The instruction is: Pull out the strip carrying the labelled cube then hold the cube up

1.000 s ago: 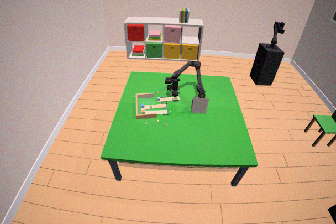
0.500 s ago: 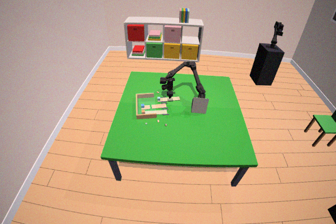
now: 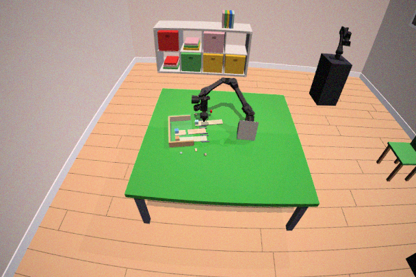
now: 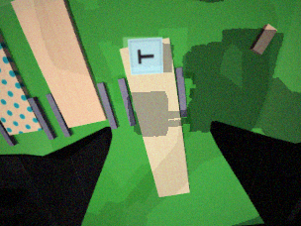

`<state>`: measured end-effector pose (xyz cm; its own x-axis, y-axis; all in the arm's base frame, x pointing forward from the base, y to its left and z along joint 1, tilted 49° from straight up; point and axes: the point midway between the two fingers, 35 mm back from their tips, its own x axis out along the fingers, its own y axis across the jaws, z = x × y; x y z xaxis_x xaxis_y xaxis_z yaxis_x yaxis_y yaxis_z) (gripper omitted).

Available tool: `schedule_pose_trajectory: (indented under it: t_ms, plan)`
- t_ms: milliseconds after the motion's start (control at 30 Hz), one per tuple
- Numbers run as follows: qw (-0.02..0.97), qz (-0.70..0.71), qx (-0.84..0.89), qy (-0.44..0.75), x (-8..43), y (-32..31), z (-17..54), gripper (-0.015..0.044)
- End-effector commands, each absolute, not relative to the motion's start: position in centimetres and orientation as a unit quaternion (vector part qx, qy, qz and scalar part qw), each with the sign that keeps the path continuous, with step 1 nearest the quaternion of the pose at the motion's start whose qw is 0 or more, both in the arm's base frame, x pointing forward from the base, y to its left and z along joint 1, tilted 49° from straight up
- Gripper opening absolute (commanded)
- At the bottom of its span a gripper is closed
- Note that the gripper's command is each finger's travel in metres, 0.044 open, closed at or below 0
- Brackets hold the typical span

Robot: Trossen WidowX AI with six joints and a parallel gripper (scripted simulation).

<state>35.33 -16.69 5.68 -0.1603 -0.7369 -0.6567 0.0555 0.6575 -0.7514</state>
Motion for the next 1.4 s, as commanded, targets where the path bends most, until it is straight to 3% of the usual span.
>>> schedule_pose_trajectory:
  t_ms: [0,467,733,1367]
  plan:
    - [0.6,-0.332,-0.247,0.685,36.9,-16.6,5.5,0.044]
    - [0.601,-0.332,-0.246,0.684,41.4,-16.5,5.0,0.044]
    - [0.601,-0.332,-0.246,0.684,41.3,-17.3,4.3,0.025]
    - [0.601,-0.332,-0.246,0.684,40.9,-19.6,2.3,0.025]
